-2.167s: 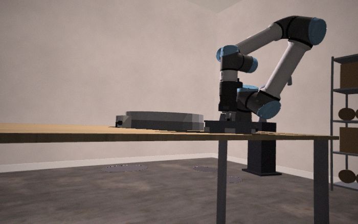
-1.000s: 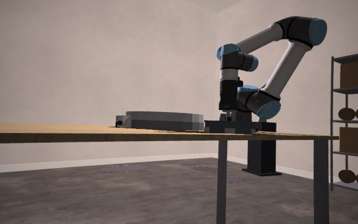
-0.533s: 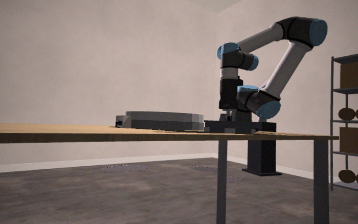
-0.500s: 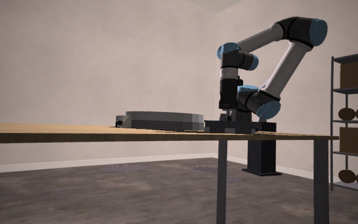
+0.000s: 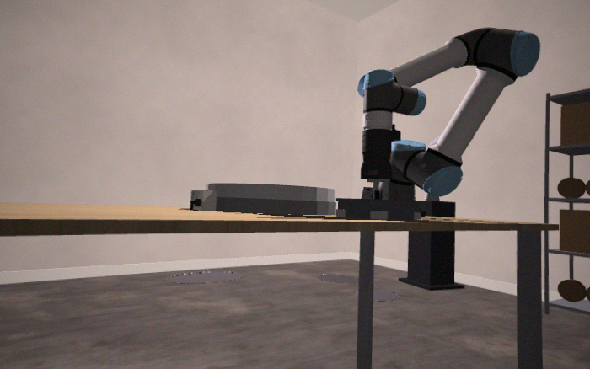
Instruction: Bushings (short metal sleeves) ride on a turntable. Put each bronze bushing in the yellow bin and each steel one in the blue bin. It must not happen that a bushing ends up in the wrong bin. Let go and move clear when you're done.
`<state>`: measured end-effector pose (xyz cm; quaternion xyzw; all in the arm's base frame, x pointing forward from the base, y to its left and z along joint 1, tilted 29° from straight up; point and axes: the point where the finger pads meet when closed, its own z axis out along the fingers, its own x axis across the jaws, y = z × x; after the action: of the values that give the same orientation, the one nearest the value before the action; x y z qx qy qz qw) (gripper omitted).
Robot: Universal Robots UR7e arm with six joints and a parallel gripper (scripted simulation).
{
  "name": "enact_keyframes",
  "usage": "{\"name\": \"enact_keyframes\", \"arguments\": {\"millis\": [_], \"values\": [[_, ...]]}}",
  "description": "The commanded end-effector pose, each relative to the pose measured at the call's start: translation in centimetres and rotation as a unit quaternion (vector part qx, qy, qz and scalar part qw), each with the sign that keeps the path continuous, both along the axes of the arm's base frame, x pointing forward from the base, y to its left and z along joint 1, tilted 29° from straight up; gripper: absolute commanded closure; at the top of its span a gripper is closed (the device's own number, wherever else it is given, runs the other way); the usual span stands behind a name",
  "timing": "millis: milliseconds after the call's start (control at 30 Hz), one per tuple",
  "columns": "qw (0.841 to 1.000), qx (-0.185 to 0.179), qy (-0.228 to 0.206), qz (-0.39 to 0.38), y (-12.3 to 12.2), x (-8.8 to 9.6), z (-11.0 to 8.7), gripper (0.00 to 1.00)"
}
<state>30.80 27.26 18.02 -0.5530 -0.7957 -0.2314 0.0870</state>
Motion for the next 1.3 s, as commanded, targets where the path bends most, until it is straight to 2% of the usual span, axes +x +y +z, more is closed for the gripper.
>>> {"name": "enact_keyframes", "arguments": {"millis": [0,1267], "values": [[1.000,0.001,-0.004,0.000,-0.14,0.17,0.58,0.53],[1.000,0.001,-0.005,0.000,-0.52,0.11,1.35,0.53]]}}
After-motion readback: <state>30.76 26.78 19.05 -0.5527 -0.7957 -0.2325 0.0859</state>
